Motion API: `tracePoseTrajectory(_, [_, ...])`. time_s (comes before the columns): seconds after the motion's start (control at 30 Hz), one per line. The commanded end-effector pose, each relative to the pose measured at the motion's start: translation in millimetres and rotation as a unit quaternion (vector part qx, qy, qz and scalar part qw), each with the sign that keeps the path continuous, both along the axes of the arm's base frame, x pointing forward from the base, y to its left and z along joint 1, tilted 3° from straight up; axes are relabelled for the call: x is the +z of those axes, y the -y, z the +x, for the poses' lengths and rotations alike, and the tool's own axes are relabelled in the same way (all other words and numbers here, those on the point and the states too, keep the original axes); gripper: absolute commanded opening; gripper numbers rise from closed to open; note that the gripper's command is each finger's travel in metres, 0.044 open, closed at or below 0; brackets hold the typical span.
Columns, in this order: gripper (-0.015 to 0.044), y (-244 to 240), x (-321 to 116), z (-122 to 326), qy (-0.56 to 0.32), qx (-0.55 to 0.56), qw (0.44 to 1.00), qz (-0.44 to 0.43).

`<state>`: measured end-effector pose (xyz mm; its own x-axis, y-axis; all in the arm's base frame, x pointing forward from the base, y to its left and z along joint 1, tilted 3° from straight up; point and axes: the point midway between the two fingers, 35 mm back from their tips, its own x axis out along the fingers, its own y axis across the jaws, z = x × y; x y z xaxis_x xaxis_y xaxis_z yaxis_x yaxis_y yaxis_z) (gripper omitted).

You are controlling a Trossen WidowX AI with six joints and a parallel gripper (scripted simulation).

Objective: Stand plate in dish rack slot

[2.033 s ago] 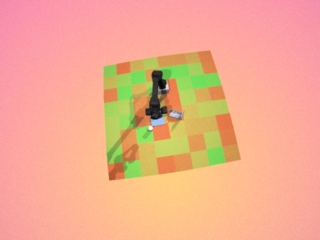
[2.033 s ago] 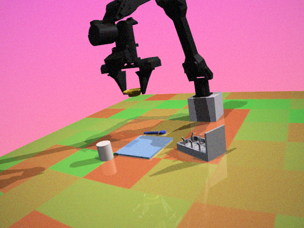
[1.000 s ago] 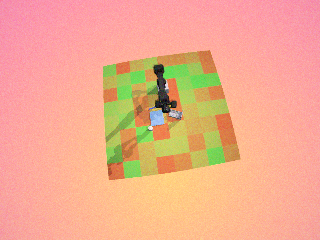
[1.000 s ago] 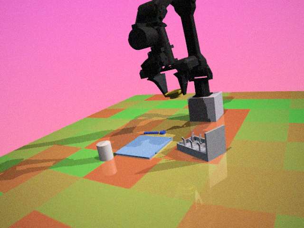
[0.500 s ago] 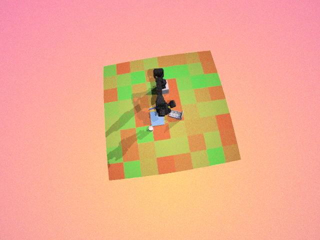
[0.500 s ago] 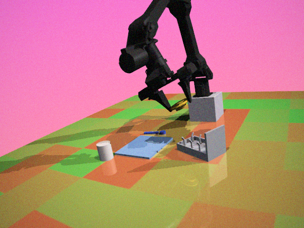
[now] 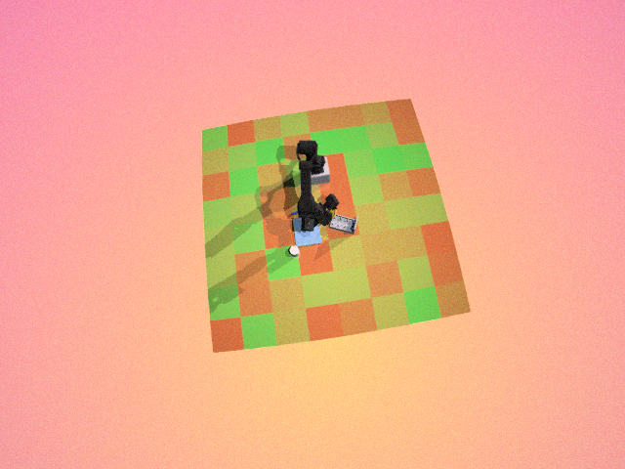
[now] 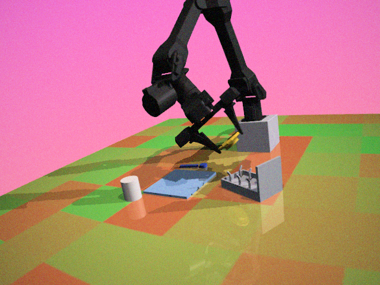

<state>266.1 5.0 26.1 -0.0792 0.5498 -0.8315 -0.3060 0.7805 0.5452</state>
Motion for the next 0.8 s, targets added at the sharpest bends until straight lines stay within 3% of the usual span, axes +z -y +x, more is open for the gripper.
tracePoseTrajectory(0.0, [0.0000, -1.5, -8.9, -4.3, 0.018, 0.023, 0.999, 0.034])
tracePoseTrajectory(0.77, [0.0000, 1.7, -35.8, -7.8, 0.251, 0.115, 0.942, 0.189])
